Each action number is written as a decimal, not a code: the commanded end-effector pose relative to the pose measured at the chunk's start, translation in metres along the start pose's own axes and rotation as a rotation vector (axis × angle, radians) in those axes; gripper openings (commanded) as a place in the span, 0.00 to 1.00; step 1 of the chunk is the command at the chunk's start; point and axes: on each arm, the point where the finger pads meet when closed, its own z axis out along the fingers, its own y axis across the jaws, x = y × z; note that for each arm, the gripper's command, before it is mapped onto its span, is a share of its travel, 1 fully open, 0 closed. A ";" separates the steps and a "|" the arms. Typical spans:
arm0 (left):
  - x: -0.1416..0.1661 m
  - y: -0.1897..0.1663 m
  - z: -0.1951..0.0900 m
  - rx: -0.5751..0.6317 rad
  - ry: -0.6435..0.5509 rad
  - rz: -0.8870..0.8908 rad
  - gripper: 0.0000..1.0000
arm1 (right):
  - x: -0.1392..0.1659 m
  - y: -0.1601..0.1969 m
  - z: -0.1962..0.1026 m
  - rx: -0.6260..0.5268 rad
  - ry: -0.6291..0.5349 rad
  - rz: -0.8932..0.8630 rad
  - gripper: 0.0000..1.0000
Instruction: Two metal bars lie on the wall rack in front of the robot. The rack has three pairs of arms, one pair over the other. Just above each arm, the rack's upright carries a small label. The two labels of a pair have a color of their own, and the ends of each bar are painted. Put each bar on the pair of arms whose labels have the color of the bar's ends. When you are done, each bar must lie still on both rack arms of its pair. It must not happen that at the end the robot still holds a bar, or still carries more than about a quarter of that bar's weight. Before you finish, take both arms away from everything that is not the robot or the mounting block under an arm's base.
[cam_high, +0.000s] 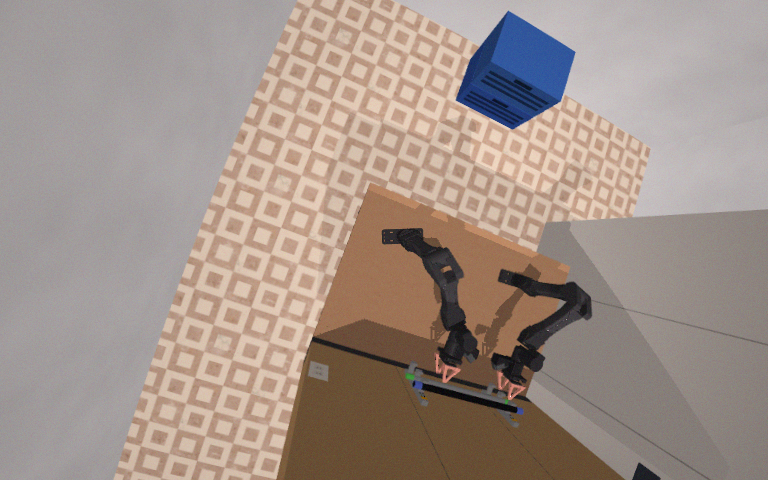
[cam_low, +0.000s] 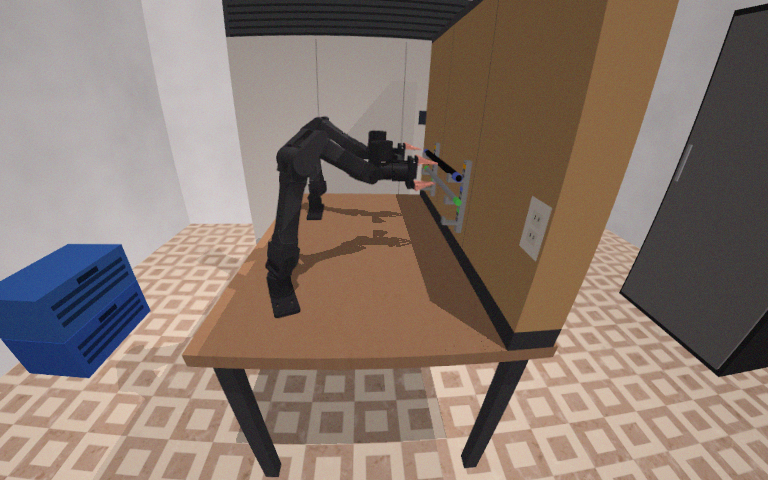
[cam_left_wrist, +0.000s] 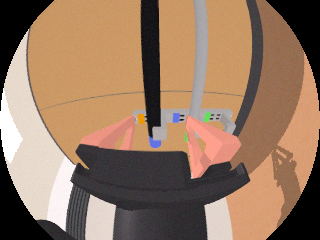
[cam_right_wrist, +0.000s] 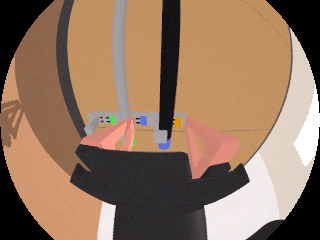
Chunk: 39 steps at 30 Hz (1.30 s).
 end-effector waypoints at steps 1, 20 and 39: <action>-0.002 0.014 -0.010 -0.036 0.000 -0.014 0.70 | 0.002 -0.014 -0.011 0.024 0.000 0.021 0.69; -0.003 -0.006 -0.010 -0.036 0.000 -0.014 0.68 | 0.002 0.006 -0.011 0.024 0.000 0.021 0.67; -0.004 -0.028 -0.009 -0.036 -0.001 -0.014 0.67 | 0.002 0.027 -0.010 0.024 0.000 0.022 0.66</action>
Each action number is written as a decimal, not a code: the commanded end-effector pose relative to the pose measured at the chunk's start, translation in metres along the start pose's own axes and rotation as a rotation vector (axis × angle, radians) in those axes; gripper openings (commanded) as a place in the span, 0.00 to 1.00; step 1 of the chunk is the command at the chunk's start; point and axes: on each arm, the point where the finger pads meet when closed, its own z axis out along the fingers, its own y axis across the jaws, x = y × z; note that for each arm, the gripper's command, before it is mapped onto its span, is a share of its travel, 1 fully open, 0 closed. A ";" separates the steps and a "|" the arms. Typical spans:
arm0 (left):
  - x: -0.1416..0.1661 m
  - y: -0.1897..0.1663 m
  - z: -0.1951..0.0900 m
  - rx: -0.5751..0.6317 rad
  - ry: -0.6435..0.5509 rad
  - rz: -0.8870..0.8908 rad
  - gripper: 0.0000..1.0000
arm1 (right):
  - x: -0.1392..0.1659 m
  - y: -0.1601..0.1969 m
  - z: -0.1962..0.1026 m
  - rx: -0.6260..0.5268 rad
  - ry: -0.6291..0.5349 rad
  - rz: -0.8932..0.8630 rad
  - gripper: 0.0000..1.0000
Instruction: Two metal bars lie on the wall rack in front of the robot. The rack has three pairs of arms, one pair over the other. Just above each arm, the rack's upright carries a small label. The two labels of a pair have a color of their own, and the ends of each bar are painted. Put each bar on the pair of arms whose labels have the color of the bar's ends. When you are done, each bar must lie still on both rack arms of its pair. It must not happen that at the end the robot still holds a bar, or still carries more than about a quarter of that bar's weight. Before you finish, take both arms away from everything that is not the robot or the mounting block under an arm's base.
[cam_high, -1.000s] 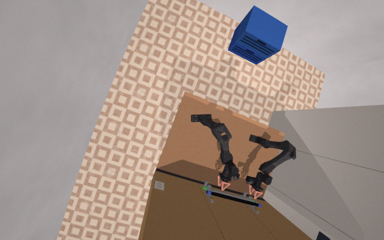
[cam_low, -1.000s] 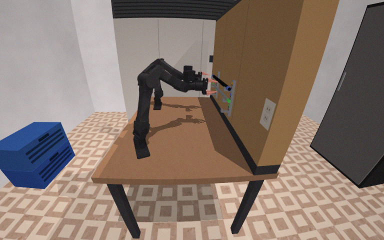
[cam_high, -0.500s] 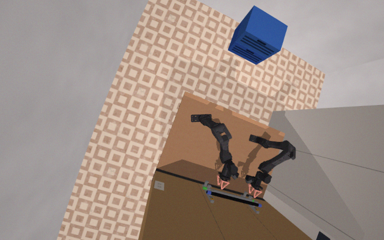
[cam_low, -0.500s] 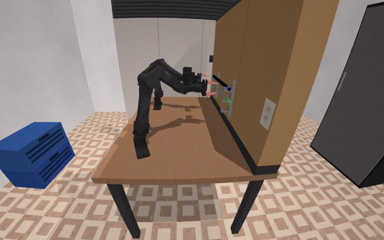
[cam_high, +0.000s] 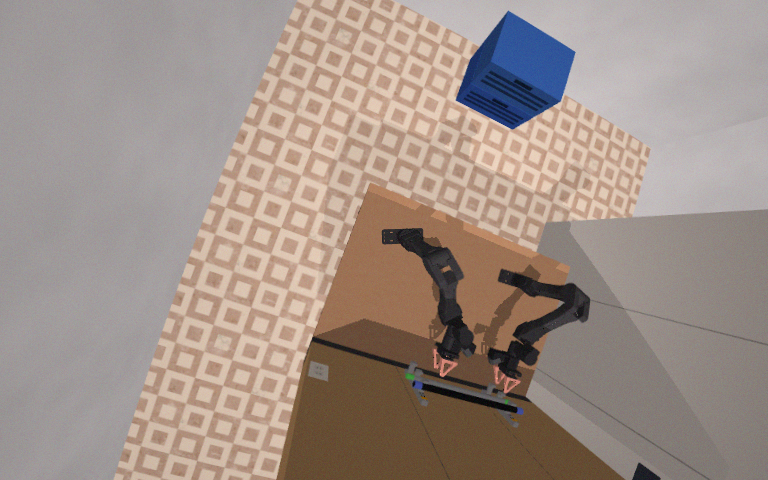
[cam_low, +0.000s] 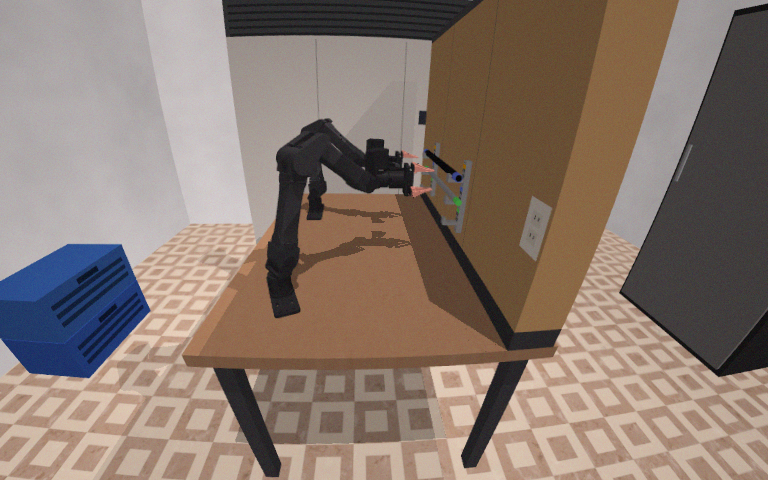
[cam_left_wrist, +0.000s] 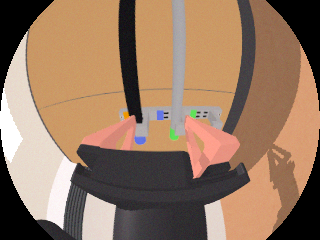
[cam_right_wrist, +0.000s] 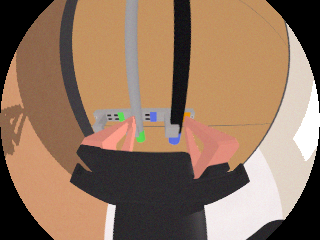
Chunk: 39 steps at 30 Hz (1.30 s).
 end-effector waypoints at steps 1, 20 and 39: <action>-0.005 0.005 -0.002 -0.035 -0.005 -0.014 0.67 | -0.002 0.007 0.000 0.001 -0.002 0.001 0.66; -0.006 -0.017 0.000 -0.035 -0.005 -0.014 0.65 | -0.001 0.030 0.000 0.001 -0.002 0.001 0.64; -0.007 -0.032 0.008 -0.035 -0.005 -0.014 0.64 | -0.001 0.044 0.008 0.001 -0.002 0.001 0.63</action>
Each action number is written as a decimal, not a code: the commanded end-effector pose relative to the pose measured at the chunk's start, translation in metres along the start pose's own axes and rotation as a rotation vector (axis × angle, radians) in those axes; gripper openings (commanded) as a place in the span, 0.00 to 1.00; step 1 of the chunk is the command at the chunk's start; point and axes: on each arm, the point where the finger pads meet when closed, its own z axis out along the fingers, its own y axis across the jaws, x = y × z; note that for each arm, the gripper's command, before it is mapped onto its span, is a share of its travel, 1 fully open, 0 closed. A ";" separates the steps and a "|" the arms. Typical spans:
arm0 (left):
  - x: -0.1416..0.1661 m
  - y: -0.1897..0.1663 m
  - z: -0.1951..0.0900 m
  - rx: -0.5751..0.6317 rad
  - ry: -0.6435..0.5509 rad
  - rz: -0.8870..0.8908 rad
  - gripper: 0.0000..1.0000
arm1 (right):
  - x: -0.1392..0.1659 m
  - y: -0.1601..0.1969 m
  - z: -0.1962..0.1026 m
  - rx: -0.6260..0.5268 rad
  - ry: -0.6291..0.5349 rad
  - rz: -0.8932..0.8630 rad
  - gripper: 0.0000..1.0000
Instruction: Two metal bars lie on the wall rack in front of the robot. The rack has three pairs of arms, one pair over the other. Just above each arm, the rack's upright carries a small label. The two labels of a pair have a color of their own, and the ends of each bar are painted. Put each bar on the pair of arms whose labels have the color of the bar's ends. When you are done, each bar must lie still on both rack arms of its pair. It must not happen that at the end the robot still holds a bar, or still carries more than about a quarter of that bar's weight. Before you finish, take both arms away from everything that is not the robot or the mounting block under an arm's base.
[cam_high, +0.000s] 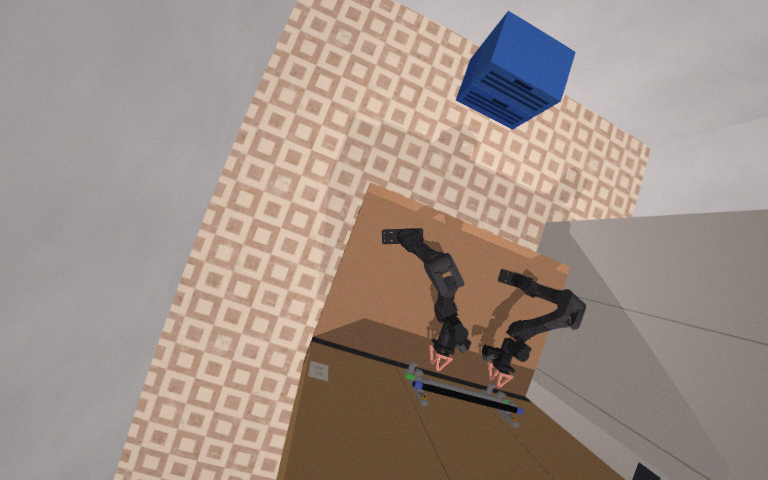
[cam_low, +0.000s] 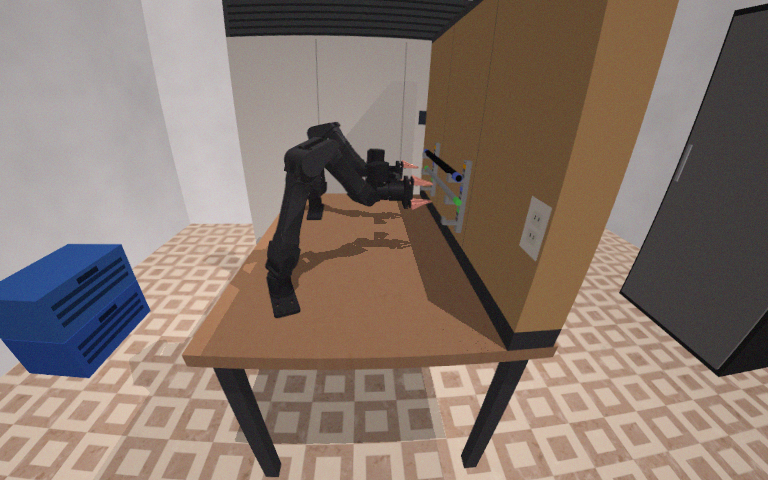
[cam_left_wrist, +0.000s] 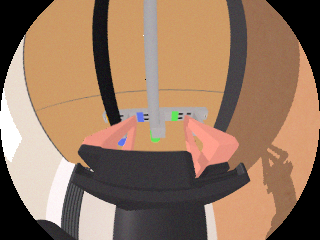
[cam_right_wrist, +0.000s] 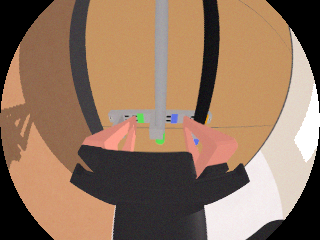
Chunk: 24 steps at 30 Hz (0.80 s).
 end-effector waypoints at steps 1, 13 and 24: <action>-0.005 0.011 0.004 -0.036 -0.007 -0.014 0.64 | 0.002 -0.002 0.007 0.008 0.002 0.007 0.63; -0.005 0.012 0.016 -0.036 -0.007 -0.014 0.64 | 0.002 -0.002 0.019 0.008 0.002 0.007 0.63; -0.005 0.012 0.029 -0.036 -0.007 -0.014 0.64 | 0.002 -0.002 0.033 0.008 0.002 0.007 0.63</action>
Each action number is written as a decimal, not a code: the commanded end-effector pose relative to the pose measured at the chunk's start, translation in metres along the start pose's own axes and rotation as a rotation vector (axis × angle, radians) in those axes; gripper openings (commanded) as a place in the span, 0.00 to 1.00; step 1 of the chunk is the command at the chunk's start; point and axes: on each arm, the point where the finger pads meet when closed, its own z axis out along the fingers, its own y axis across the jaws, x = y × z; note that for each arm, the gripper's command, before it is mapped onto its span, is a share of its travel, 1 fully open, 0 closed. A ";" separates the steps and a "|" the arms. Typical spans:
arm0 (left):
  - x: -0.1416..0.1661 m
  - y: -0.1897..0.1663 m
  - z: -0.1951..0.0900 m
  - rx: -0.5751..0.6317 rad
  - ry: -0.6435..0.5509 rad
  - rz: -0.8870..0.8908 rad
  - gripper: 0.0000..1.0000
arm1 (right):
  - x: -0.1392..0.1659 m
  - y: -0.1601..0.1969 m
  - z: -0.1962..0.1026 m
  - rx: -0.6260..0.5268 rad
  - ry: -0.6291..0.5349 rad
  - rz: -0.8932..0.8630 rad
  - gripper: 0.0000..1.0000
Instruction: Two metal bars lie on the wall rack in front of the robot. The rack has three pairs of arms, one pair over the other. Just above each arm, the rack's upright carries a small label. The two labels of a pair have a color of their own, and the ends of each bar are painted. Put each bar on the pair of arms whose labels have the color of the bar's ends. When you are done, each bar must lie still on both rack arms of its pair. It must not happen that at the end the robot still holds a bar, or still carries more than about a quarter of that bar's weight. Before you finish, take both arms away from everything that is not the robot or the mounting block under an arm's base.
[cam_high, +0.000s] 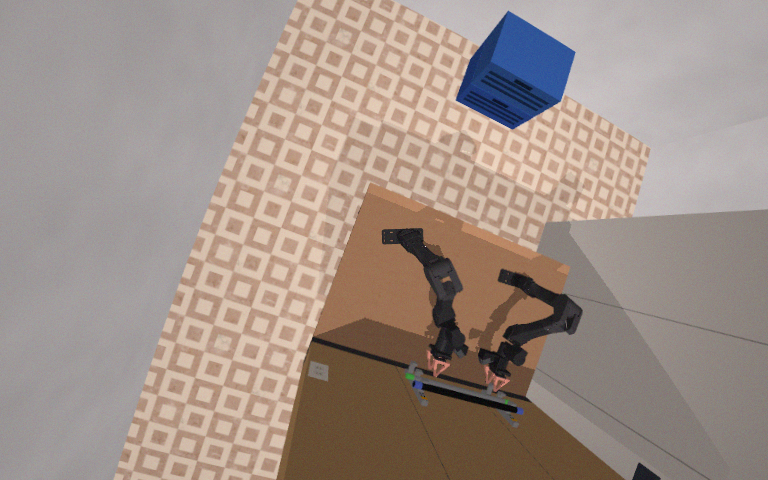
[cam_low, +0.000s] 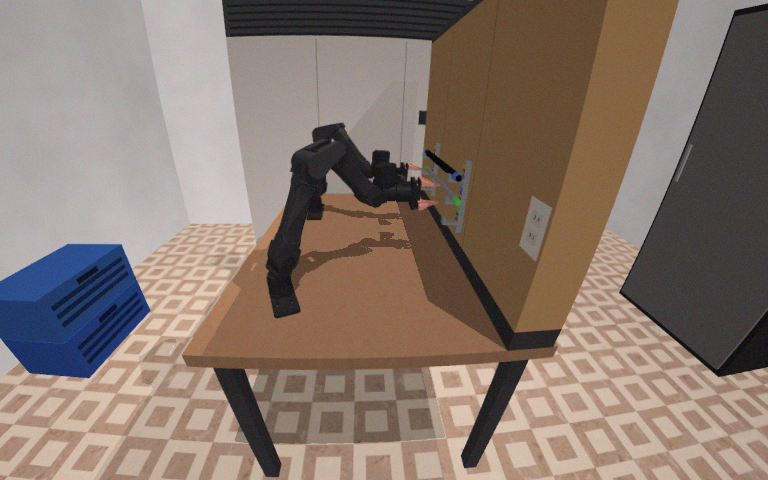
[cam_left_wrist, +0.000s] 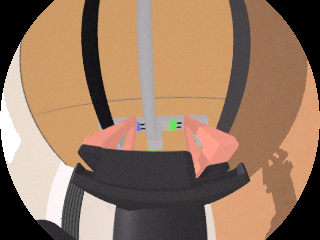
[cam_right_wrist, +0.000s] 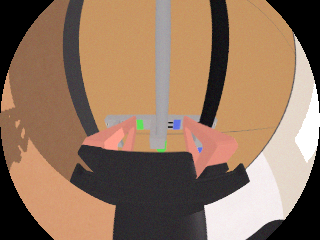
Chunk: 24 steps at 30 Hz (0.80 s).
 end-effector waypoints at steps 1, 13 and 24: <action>0.002 0.018 0.009 -0.043 0.000 -0.016 0.64 | 0.000 -0.004 0.009 0.003 0.000 0.003 0.63; 0.002 0.018 0.021 -0.043 0.000 -0.016 0.64 | 0.000 -0.004 0.021 0.003 0.000 0.002 0.63; 0.002 0.019 0.032 -0.043 0.000 -0.016 0.64 | 0.000 -0.004 0.032 0.003 0.000 0.002 0.63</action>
